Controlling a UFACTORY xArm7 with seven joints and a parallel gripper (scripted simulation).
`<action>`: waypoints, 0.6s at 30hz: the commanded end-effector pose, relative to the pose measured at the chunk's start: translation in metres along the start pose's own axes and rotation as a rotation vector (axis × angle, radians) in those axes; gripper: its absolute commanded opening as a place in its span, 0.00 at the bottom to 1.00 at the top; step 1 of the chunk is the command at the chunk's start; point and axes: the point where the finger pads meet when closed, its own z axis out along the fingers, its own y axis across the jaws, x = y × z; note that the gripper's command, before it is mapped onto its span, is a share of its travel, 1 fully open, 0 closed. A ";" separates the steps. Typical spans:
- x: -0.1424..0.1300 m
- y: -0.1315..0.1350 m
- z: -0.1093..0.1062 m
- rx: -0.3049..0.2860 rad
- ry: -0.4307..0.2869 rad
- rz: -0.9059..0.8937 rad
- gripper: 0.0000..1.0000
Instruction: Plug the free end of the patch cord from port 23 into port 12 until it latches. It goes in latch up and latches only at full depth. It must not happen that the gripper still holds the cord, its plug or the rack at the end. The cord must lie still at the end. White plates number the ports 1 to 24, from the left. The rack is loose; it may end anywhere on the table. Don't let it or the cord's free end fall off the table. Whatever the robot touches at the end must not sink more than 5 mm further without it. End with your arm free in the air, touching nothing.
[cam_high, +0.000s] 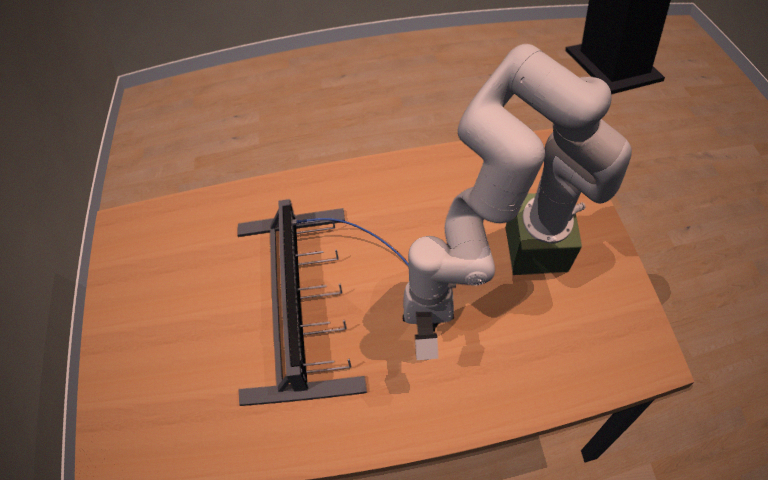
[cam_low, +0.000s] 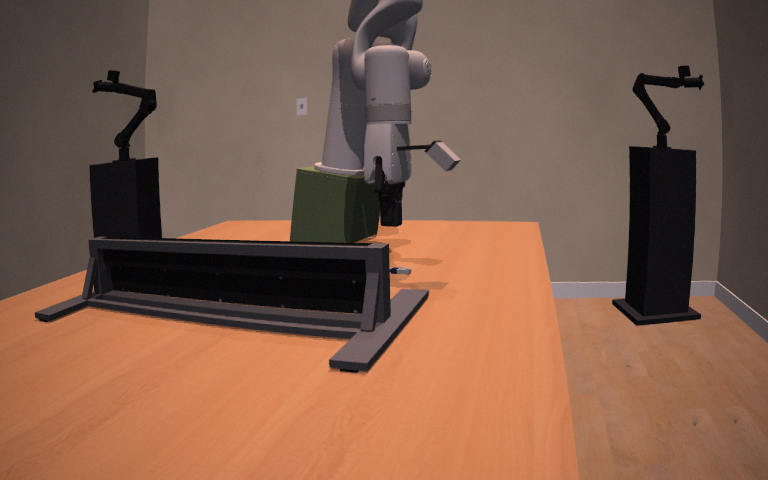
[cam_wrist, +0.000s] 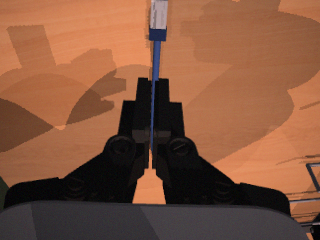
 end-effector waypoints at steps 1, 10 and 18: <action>0.001 0.001 -0.001 -0.003 0.002 0.000 0.00; 0.000 0.002 -0.003 -0.001 0.030 0.039 0.00; 0.001 0.003 -0.007 -0.002 0.105 0.133 0.00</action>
